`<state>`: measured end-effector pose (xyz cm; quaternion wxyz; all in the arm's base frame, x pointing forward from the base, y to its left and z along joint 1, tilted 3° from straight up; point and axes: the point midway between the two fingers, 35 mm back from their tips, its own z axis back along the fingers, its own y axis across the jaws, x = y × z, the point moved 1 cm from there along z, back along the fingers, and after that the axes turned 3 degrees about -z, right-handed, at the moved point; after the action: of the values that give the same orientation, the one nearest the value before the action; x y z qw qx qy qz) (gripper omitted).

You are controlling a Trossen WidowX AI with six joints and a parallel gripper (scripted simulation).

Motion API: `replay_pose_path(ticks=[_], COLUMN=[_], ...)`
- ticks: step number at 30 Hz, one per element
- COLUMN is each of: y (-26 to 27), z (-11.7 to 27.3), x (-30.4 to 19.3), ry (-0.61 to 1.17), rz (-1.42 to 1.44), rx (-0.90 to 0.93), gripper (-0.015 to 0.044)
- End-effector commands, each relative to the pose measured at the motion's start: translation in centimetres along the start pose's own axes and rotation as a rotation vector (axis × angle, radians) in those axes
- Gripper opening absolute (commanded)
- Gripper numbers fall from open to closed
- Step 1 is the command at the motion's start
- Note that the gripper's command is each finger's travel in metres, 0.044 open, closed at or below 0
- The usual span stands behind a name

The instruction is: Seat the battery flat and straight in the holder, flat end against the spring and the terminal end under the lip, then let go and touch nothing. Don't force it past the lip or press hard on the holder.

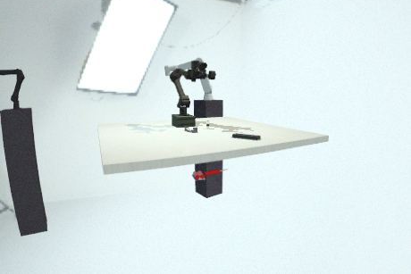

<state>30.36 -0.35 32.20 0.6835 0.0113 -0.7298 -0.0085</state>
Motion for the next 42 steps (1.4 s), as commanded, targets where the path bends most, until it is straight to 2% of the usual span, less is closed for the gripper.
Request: replay_pose_path(ticks=[1,3,7,15,19,32,42], y=[0.0,0.2,0.8,1.5,1.6,1.6,1.5], z=[-0.1,-0.9,-0.9,4.7,8.1,8.3,8.2], x=[-0.3,-3.1,-11.2,-20.0,-21.7,-21.8,-29.6], ry=[0.018,0.160,0.600,1.269,1.544,1.555,1.555], rz=[-0.004,-0.031,-0.104,-0.164,-0.164,-0.163,-0.163], rx=[0.000,0.001,-0.018,-0.117,-0.185,-0.188,-0.188], gripper=[0.0374,0.0321,0.0216,0.0006,0.0000,0.0000,0.0000])
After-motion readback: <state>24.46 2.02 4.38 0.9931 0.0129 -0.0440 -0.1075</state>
